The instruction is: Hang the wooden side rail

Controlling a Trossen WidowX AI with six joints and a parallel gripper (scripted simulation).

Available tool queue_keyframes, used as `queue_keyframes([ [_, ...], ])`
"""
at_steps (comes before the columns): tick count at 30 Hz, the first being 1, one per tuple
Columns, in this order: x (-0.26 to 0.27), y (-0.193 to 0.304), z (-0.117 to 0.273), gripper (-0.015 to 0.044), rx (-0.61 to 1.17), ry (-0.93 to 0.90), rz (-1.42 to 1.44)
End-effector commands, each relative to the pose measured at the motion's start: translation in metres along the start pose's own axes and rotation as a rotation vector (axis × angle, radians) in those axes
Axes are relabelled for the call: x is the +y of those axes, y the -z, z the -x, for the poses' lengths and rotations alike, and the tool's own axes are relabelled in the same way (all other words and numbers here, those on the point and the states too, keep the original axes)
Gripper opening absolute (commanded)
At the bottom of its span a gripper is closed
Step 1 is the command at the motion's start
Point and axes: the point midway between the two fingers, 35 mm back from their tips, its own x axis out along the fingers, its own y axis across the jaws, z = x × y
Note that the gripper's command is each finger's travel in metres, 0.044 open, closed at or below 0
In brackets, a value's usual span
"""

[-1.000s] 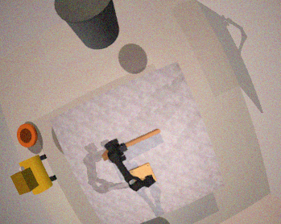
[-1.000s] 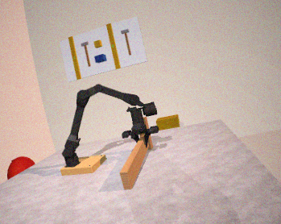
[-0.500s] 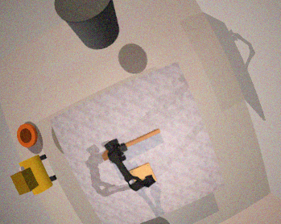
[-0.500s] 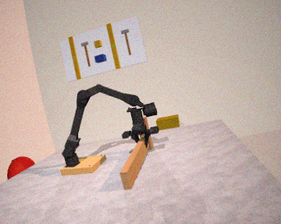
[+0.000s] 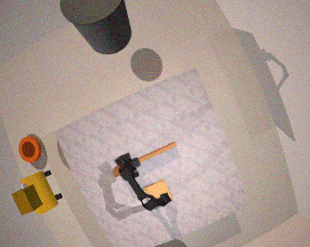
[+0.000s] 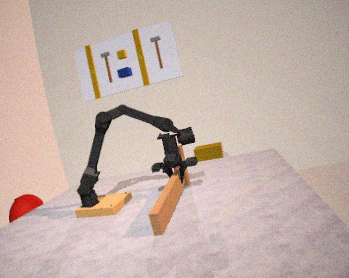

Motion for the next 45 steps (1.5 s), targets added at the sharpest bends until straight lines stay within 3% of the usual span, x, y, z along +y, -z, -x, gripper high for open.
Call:
queue_keyframes([
  [1, 0.001, 0.002, -0.001, 0.0000, 0.010, -0.005, 0.000],
  [5, 0.001, 0.002, -0.001, 0.0000, 0.010, -0.005, 0.000],
  [17, 0.000, 0.000, 0.000, 0.0315, 0.000, 0.001, 0.000],
  [22, 0.000, 0.000, 0.022, 0.0440, 0.005, -0.002, 0.000],
  [25, 0.000, 0.000, 0.039, 0.0440, 0.010, -0.005, 0.000],
  [45, -0.001, -0.028, 0.036, 0.0440, 0.002, 0.005, -0.009],
])
